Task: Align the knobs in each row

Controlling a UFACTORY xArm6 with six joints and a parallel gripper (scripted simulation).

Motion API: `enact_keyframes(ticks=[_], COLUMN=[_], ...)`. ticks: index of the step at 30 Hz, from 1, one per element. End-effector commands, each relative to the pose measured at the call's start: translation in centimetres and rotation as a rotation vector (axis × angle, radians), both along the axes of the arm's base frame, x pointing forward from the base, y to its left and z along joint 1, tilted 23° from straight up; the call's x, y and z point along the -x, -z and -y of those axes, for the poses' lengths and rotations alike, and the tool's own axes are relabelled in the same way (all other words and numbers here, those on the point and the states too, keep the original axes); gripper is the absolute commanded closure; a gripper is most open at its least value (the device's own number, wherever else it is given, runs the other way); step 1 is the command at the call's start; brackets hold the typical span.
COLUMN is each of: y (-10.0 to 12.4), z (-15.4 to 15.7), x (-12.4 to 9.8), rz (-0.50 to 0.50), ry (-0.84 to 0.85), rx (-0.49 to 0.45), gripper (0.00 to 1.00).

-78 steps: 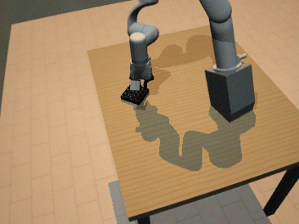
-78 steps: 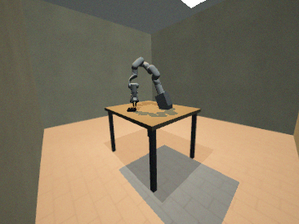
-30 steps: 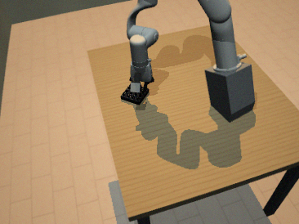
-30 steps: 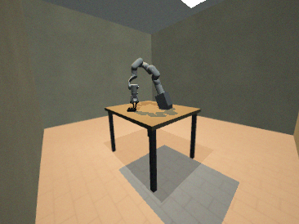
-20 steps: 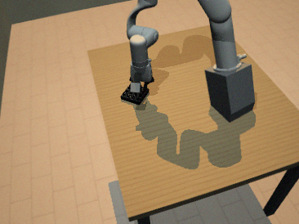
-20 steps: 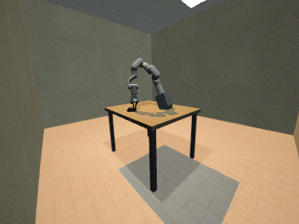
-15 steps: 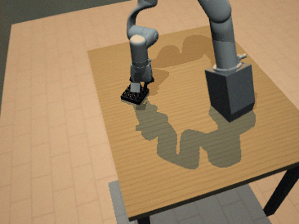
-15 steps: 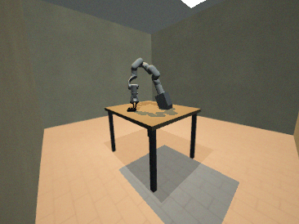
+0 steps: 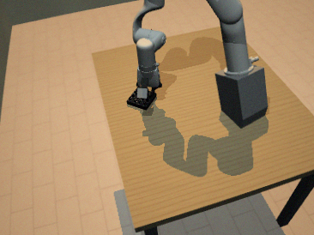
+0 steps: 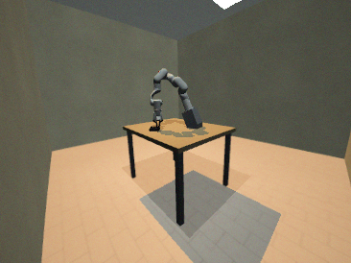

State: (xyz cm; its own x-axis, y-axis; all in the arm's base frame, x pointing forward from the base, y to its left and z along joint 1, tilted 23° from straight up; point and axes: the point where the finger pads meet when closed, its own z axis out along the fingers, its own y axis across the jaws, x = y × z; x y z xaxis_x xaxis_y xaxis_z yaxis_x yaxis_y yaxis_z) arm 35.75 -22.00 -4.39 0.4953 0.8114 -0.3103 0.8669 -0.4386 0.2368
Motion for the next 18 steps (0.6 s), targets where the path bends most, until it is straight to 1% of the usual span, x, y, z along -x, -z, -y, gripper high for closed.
enact_keyframes(ticks=[1, 18], y=[0.08, 0.28], z=[0.09, 0.18], x=[-0.13, -0.14], rz=[0.003, 0.003], ry=[-0.001, -0.001], rx=[0.001, 0.001], gripper=[0.81, 0.81])
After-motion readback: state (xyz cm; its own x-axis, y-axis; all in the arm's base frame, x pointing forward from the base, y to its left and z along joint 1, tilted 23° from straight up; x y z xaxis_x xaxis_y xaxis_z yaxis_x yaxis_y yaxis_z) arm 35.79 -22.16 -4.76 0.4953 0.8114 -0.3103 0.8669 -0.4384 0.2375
